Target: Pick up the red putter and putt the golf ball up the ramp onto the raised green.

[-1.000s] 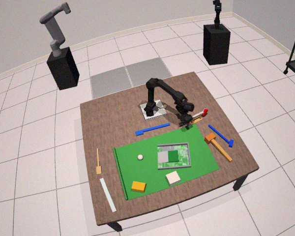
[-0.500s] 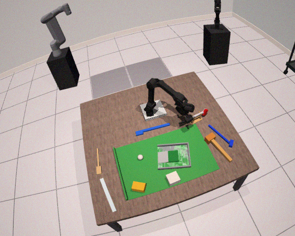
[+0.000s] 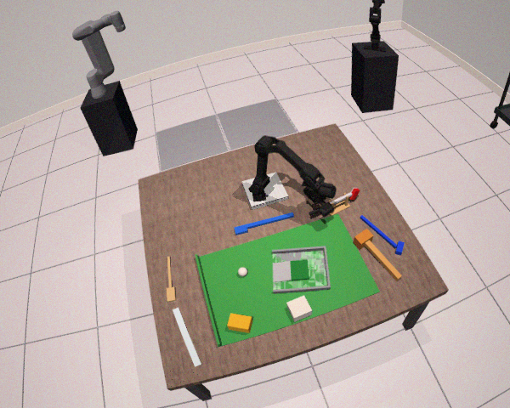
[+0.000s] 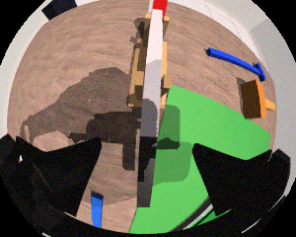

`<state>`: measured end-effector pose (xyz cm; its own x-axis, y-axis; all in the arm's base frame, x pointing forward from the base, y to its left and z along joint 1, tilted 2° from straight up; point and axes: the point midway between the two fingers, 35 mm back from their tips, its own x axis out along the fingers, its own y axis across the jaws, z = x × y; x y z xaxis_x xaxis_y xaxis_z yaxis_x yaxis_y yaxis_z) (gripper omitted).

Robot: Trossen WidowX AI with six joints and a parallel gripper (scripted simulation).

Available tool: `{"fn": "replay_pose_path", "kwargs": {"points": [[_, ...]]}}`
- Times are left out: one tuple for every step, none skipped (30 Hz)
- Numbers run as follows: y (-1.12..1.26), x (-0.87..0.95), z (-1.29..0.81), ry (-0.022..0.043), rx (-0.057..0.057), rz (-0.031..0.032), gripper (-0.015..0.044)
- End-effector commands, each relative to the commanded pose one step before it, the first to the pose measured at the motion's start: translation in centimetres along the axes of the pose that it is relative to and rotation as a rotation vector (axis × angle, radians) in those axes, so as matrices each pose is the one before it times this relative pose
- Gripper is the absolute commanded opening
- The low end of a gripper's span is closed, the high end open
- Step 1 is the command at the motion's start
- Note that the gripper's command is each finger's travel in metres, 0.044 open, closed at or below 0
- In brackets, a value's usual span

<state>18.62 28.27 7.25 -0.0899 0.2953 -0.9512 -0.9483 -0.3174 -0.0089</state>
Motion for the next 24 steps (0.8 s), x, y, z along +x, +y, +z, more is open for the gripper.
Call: {"fn": "replay_pose_path", "kwargs": {"points": [[0.154,0.705,-0.246,0.00328,0.0019,0.01055,0.0440],[0.000,0.000,0.000,0.00000,0.0000,0.00000,0.0440],[-0.001,0.027,-0.007,0.00000,0.0000,0.00000,0.0440],[-0.002,0.052,-0.013,0.00000,0.0000,0.00000,0.0440],[-0.002,0.077,-0.019,0.00000,0.0000,0.00000,0.0440],[-0.003,0.104,-0.026,0.00000,0.0000,0.00000,0.0440],[-0.003,0.122,-0.031,0.00000,0.0000,0.00000,0.0440],[-0.003,0.139,-0.035,0.00000,0.0000,0.00001,0.0440],[-0.002,0.149,-0.039,0.00000,0.0000,0.00001,0.0440],[-0.001,0.153,-0.040,0.00000,0.0000,0.00001,0.0440],[-0.001,0.154,-0.041,0.00000,0.0000,0.00001,0.0440],[0.000,0.153,-0.041,0.00000,0.0000,0.00001,0.0440],[0.001,0.153,-0.042,0.00000,0.0000,0.00001,0.0440],[0.002,0.153,-0.042,0.00000,0.0000,0.00001,0.0440],[0.003,0.153,-0.043,0.00000,0.0000,0.00001,0.0440],[0.004,0.153,-0.043,0.00000,0.0000,0.00001,0.0440],[0.004,0.152,-0.044,0.00000,0.0000,0.00001,0.0440],[0.005,0.152,-0.044,0.00000,0.0000,0.00001,0.0440],[0.005,0.120,-0.035,0.00000,0.0000,0.00001,0.0440],[0.003,0.073,-0.021,0.00000,0.0000,0.00001,0.0440],[0.001,0.024,-0.007,0.00000,0.0000,0.00000,0.0440],[0.000,0.000,0.000,0.00000,0.0000,0.00000,0.0440],[0.000,0.000,0.000,0.00000,0.0000,0.00000,0.0440],[0.000,0.000,0.000,0.00000,0.0000,0.00000,0.0440]]}}
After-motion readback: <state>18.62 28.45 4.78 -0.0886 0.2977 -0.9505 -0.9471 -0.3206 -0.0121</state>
